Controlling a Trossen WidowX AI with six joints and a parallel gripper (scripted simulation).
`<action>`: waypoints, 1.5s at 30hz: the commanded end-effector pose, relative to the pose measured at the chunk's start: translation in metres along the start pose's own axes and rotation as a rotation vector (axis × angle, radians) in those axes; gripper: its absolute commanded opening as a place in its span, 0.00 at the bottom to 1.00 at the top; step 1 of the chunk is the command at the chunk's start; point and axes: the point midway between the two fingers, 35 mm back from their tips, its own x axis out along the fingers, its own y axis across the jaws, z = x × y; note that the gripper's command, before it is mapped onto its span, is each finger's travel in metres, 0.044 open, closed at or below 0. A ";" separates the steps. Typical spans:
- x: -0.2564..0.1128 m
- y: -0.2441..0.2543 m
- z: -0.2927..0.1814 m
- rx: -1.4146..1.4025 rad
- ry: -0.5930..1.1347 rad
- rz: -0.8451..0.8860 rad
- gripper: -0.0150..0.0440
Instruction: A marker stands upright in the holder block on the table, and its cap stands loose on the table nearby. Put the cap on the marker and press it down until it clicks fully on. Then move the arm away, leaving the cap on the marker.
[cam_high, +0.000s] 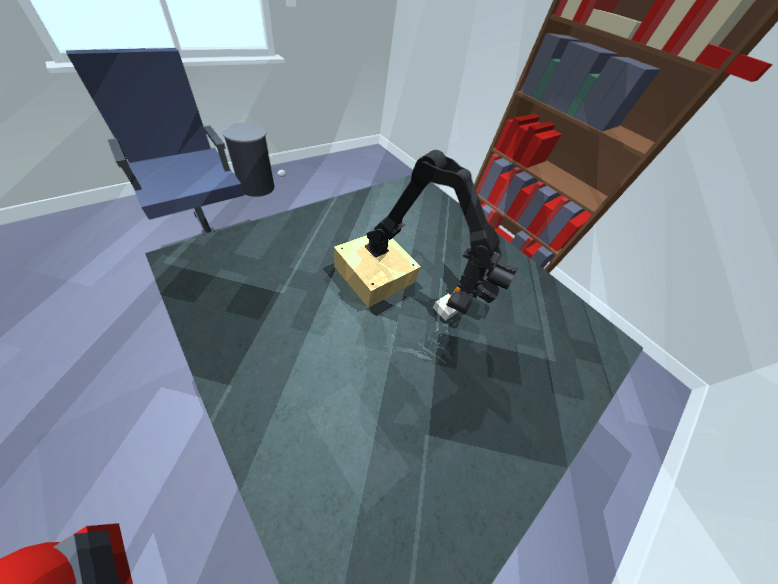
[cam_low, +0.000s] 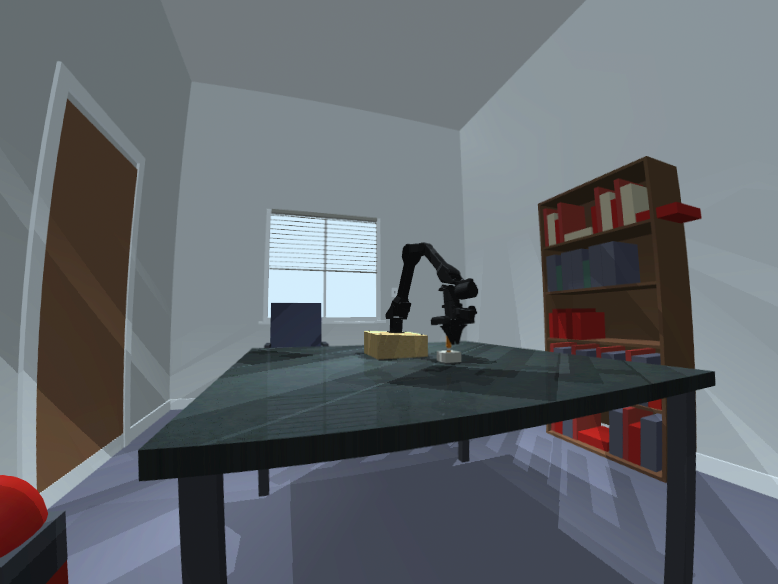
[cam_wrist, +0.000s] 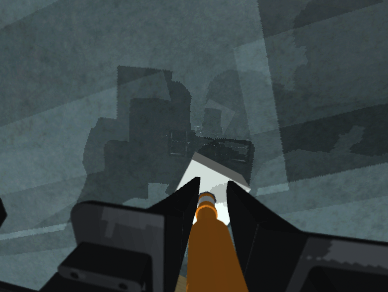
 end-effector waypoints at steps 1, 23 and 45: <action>0.006 0.000 -0.002 0.000 0.017 0.001 0.57; -0.076 -0.001 0.006 0.000 -0.001 0.000 1.00; -0.112 -0.006 -0.010 0.370 0.083 -0.005 0.25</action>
